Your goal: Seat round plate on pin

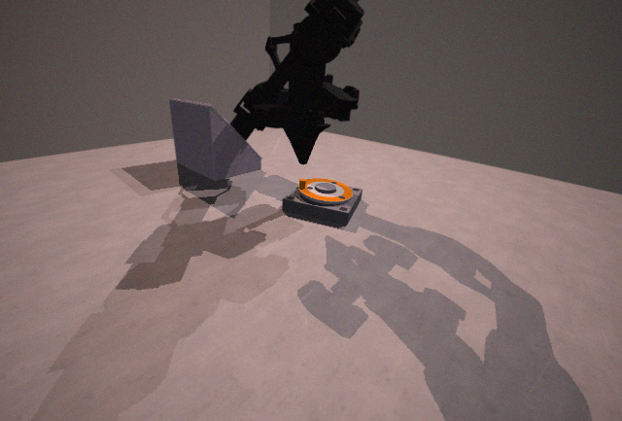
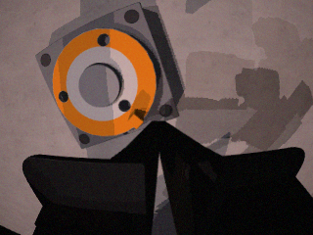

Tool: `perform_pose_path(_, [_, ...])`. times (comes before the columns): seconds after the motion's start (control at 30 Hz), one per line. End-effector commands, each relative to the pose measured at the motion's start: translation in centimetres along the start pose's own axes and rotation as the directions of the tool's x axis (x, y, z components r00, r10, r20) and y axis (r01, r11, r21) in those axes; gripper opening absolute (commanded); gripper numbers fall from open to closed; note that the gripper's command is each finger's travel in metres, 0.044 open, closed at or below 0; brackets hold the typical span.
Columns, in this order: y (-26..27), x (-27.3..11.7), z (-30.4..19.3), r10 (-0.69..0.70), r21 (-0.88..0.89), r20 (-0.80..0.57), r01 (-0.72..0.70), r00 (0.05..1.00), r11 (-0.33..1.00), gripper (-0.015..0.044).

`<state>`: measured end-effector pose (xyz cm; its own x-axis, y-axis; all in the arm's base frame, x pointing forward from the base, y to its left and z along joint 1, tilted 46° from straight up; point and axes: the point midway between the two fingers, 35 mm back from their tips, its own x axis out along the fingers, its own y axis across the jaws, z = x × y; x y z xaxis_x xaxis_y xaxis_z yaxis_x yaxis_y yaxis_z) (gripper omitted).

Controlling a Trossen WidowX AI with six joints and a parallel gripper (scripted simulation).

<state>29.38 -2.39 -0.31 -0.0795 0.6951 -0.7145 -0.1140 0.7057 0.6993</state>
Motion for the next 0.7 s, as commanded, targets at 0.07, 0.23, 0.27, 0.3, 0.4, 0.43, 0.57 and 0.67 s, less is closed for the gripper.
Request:
perform_pose_path(0.07, [0.1, 0.2, -0.1, 0.009, -0.027, -0.014, -0.009, 1.000, 1.000, 0.0000])
perform_pose_path(0.23, [0.1, 2.7, -0.1, 0.009, -0.027, -0.014, -0.010, 1.000, 1.000, 0.0000])
perform_pose_path(0.27, [0.1, 3.3, -0.1, 0.010, -0.027, -0.014, -0.010, 1.000, 1.000, 0.0000])
perform_pose_path(0.3, [0.2, 3.8, -0.2, 0.010, -0.027, -0.014, -0.011, 1.000, 1.000, 0.0000])
perform_pose_path(0.4, [0.2, 4.6, -0.3, 0.011, -0.027, -0.014, -0.011, 1.000, 1.000, 0.0000])
perform_pose_path(0.43, [0.2, 4.6, -0.3, 0.011, -0.027, -0.014, -0.011, 1.000, 1.000, 0.0000])
perform_pose_path(0.57, [0.3, 4.6, -0.5, 0.011, -0.027, -0.014, -0.012, 1.000, 1.000, 0.0000])
perform_pose_path(0.67, [0.5, 4.6, -0.8, 0.011, -0.027, -0.014, -0.012, 1.000, 1.000, 0.0000])
